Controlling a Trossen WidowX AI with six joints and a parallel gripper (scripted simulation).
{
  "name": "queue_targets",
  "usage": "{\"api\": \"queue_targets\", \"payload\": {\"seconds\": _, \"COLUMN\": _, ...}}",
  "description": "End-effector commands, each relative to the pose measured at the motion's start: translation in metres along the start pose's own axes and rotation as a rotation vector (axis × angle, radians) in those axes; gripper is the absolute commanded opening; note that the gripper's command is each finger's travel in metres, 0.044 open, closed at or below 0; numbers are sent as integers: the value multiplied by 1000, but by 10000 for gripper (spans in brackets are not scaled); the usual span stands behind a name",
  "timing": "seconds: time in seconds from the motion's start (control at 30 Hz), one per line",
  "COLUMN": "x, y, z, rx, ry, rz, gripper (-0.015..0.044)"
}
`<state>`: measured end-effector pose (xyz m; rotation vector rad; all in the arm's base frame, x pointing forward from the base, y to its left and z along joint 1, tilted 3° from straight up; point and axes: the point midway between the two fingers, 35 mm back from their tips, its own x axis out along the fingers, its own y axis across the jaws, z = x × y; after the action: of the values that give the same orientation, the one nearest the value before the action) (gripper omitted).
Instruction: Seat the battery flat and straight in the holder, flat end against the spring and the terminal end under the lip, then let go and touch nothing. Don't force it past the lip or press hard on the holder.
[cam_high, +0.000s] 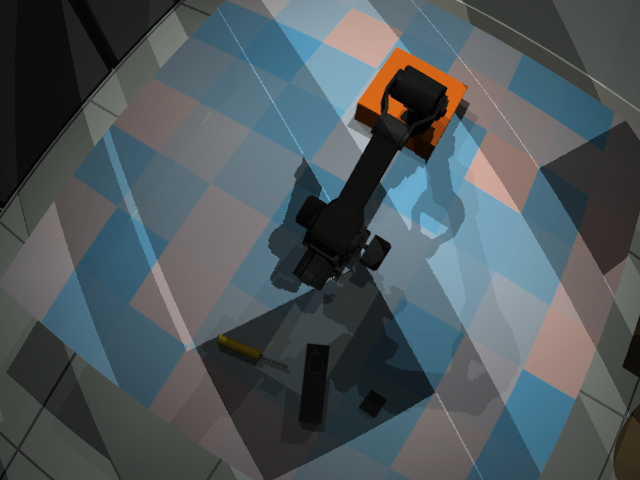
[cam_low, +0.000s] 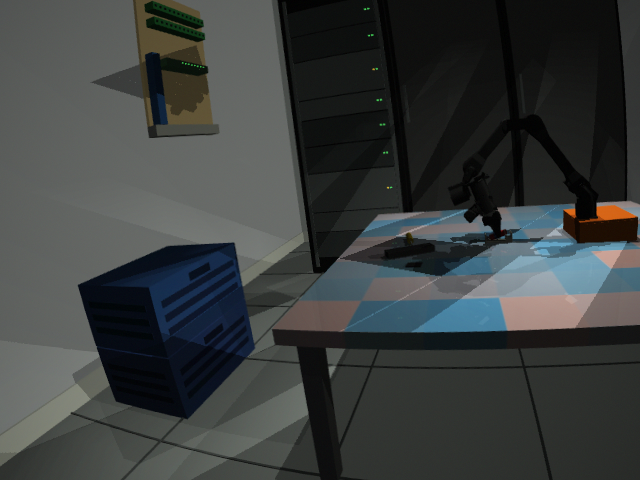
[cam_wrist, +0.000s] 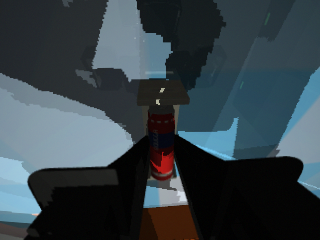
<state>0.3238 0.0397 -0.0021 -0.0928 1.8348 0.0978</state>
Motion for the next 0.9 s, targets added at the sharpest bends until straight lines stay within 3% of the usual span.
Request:
{"api": "queue_targets", "payload": {"seconds": 0.0, "x": 0, "y": 0, "z": 7, "rx": 1, "ry": -46, "rz": -1, "gripper": 66}}
{"api": "queue_targets", "payload": {"seconds": 0.87, "x": 3, "y": 0, "z": 3, "rx": 1, "ry": -167, "rz": -1, "gripper": 66}}
